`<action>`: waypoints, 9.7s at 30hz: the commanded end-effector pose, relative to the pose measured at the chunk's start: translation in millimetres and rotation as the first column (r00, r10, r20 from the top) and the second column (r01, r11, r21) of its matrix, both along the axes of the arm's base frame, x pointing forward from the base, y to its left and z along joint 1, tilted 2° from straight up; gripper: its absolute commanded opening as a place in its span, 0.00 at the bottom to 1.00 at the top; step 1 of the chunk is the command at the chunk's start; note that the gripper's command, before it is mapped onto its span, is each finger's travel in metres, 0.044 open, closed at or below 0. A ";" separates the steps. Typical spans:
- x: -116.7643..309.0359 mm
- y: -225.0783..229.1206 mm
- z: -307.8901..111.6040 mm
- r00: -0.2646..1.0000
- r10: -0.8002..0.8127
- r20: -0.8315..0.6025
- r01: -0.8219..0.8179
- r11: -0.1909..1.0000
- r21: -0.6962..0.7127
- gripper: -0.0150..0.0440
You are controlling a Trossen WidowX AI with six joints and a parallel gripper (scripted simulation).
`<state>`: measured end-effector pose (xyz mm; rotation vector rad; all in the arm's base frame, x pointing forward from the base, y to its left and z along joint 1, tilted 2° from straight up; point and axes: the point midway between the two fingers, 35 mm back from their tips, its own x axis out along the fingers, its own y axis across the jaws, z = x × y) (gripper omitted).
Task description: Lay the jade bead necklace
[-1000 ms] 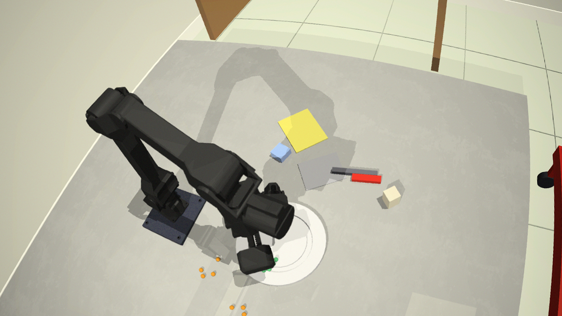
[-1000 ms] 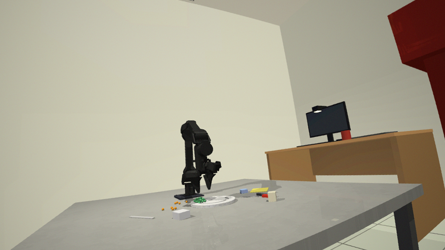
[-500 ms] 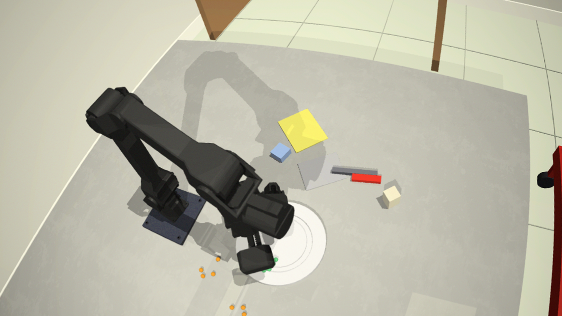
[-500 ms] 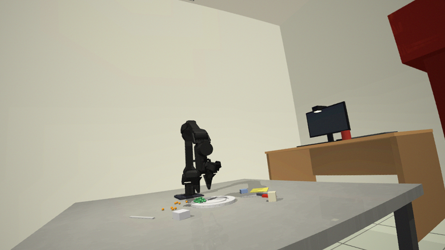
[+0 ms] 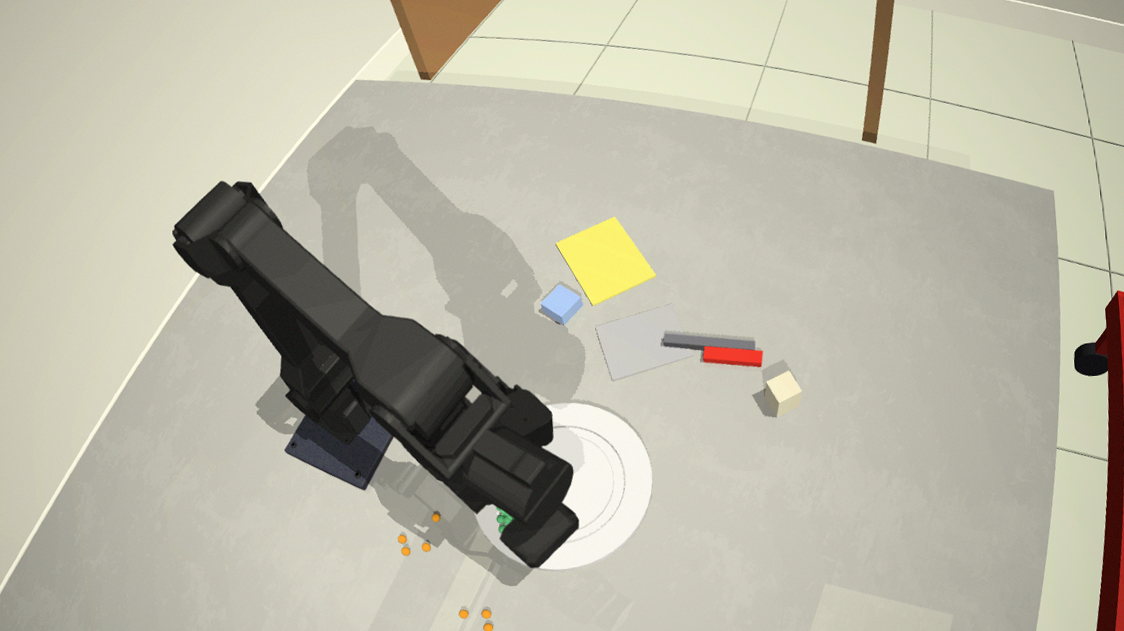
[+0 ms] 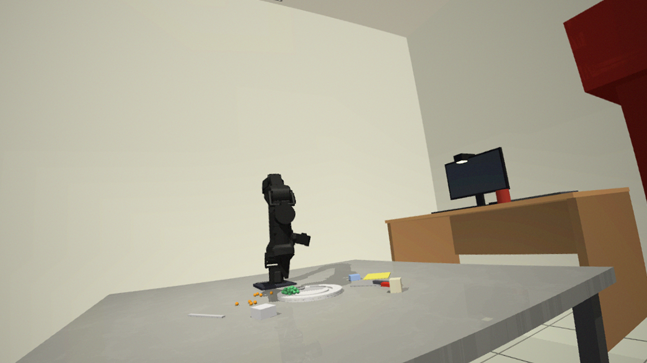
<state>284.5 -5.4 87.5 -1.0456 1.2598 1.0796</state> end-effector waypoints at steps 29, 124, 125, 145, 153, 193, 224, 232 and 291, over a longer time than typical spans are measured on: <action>3.5 -7.2 -25.5 0.992 0.125 -0.001 -0.125 0.992 -0.003 0.90; -21.9 41.1 -40.1 0.992 0.129 -0.007 -0.129 0.992 0.001 0.25; -22.0 41.1 -41.3 0.992 0.129 -0.007 -0.129 0.992 0.001 0.25; -21.7 40.8 -32.1 0.991 0.130 -0.005 -0.130 0.991 0.001 0.97; -21.3 40.6 -30.3 0.992 0.129 -0.006 -0.129 0.992 0.001 1.00; -29.3 22.9 -0.5 -0.119 -0.992 -0.048 0.992 -0.117 -0.040 0.78; -27.5 23.6 -15.7 -0.112 -0.992 -0.049 0.993 -0.111 -0.033 0.78; -28.2 24.0 -28.7 -0.115 -0.992 -0.049 0.993 -0.114 -0.037 0.78; -28.6 24.3 -38.1 -0.112 -0.993 -0.049 0.993 -0.110 -0.036 0.25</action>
